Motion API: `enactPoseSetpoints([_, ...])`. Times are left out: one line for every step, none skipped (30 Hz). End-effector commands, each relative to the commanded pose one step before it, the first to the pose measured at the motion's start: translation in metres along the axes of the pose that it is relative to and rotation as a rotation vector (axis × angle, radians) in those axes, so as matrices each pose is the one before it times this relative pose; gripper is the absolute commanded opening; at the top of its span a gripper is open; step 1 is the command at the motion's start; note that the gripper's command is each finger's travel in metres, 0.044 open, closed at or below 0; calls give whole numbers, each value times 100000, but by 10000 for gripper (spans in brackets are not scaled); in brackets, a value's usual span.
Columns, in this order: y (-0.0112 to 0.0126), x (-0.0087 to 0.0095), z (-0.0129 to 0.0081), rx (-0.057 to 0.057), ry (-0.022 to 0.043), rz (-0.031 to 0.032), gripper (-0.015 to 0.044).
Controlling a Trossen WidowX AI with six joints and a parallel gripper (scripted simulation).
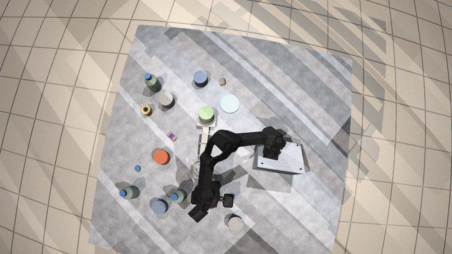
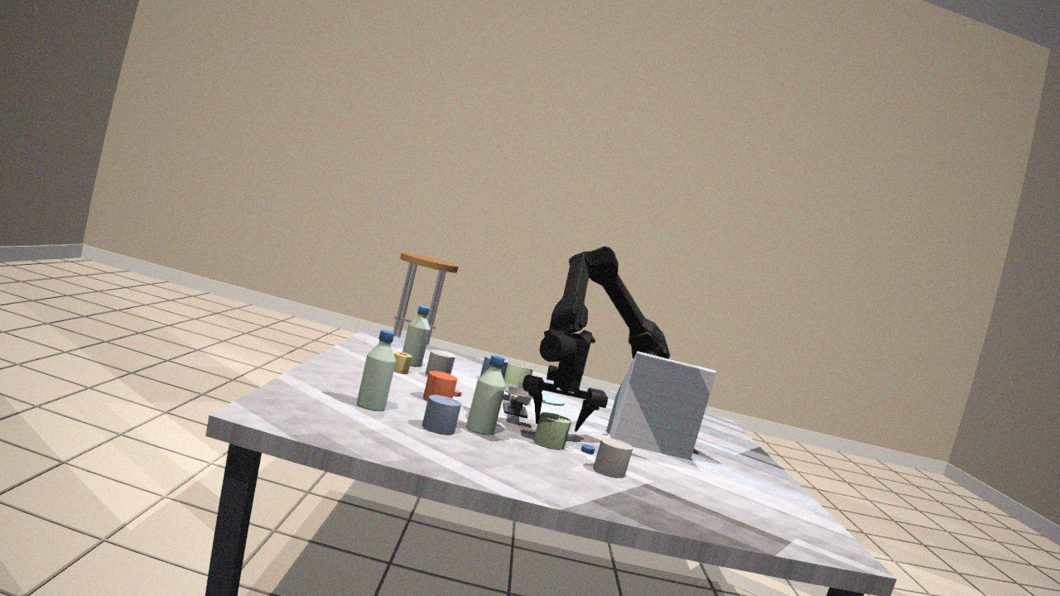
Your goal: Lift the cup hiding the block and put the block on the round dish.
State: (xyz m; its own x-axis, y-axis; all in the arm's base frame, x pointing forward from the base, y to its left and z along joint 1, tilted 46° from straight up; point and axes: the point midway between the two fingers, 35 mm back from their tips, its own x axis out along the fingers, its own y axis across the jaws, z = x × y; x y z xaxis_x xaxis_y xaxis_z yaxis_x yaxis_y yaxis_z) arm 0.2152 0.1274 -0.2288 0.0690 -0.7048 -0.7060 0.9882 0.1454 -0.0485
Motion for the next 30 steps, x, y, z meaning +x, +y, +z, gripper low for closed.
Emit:
enactPoseSetpoints([291,-3087,-271,960,1348,1265,440])
enactPoseSetpoints([-32,-390,28,76,-108,5,440])
enactPoseSetpoints([-12,-130,10,25,-37,2,440])
enactPoseSetpoints([0,0,0,0,0,0,440])
enactPoseSetpoints([0,0,0,0,0,0,440])
enactPoseSetpoints([71,-31,80,-39,27,-41,414])
enactPoseSetpoints([210,-92,241,-115,79,-123,387])
enactPoseSetpoints([346,-149,409,-189,127,-203,361])
enactPoseSetpoints([449,-207,558,-444,149,-235,335])
enactPoseSetpoints([375,-185,493,-537,111,-174,309])
enactPoseSetpoints([235,-152,333,-757,47,-47,282])
enactPoseSetpoints([251,-222,385,-1481,14,51,260])
enactPoseSetpoints([318,-288,525,-1966,9,66,260])
enactPoseSetpoints([372,-350,676,-2448,-5,80,260])
enactPoseSetpoints([398,-396,820,-2862,-28,87,260])
enactPoseSetpoints([404,-437,976,-3280,-62,90,260])
enactPoseSetpoints([360,-439,1063,-3445,-98,80,260])
enactPoseSetpoints([289,-418,1095,-3437,-130,62,260])
enactPoseSetpoints([215,-396,1121,-3430,-160,40,260])
enactPoseSetpoints([139,-375,1142,-3423,-189,15,260])
enactPoseSetpoints([61,-354,1157,-3416,-215,-12,260])
enactPoseSetpoints([-18,-333,1165,-3410,-239,-42,260])
enactPoseSetpoints([-78,-260,965,-2813,-214,-59,260])
enactPoseSetpoints([-76,-149,578,-1686,-135,-47,260])
enactPoseSetpoints([-31,-48,192,-562,-46,-18,260])
enactPoseSetpoints([0,0,0,0,0,0,260])
enactPoseSetpoints([0,0,0,0,0,0,260])
enactPoseSetpoints([0,0,0,0,0,0,260])
enactPoseSetpoints([0,0,0,0,0,0,260])
enactPoseSetpoints([0,0,0,0,0,0,260])
